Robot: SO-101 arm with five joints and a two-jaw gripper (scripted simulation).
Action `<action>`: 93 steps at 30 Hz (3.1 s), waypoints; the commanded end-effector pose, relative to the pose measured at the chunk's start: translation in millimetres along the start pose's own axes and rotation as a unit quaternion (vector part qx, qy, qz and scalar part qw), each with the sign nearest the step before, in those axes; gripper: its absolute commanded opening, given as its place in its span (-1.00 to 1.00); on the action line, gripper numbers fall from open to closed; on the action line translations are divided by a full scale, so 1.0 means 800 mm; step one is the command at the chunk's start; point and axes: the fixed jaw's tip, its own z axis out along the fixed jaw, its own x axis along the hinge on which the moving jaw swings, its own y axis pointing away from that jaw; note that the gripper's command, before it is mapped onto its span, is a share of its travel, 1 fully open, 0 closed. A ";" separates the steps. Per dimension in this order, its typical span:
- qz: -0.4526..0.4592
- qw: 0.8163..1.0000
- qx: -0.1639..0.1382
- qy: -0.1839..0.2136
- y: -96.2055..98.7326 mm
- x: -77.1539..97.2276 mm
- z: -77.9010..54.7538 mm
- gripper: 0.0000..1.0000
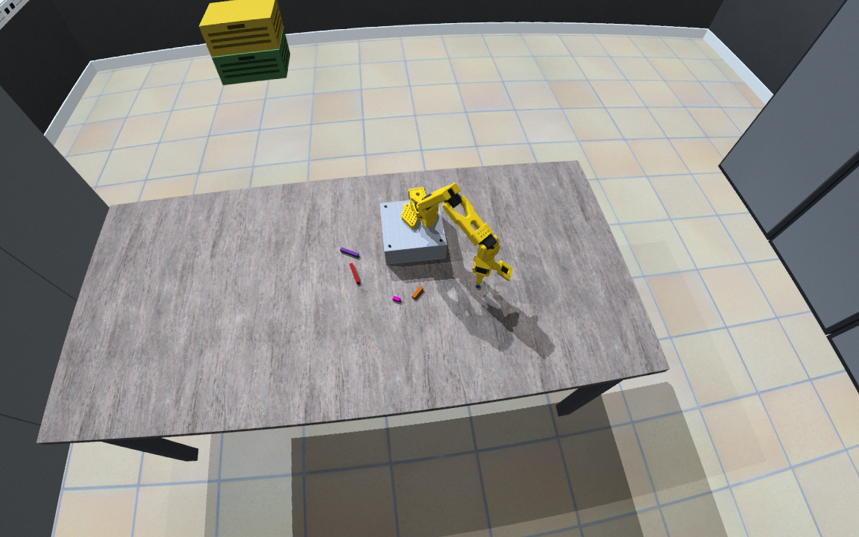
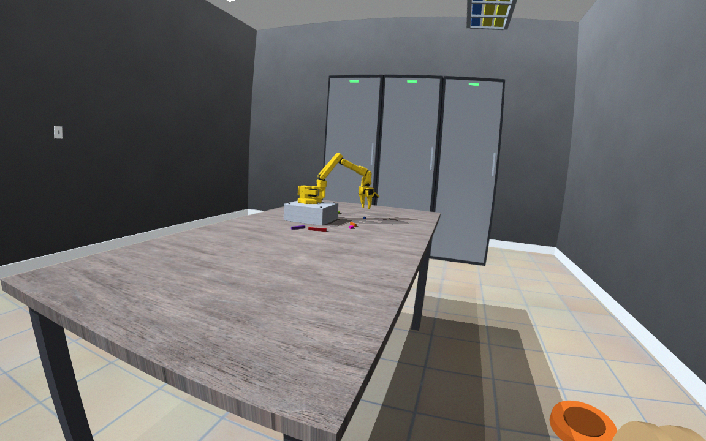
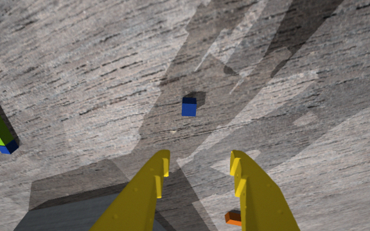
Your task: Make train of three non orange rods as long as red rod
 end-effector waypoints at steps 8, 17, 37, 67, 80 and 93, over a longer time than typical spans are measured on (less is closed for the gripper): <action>0.008 1.000 -0.004 0.006 -0.002 0.003 0.004 -0.63; 0.008 1.000 -0.004 0.006 -0.002 0.002 0.017 -0.63; 0.008 1.000 -0.004 0.006 -0.002 0.003 0.057 -0.63; 0.006 1.000 0.001 -0.003 -0.004 0.000 0.065 -0.63; 0.006 1.000 0.001 -0.003 -0.004 0.000 0.065 -0.67; 0.006 1.000 0.001 -0.003 -0.004 0.000 0.065 -0.82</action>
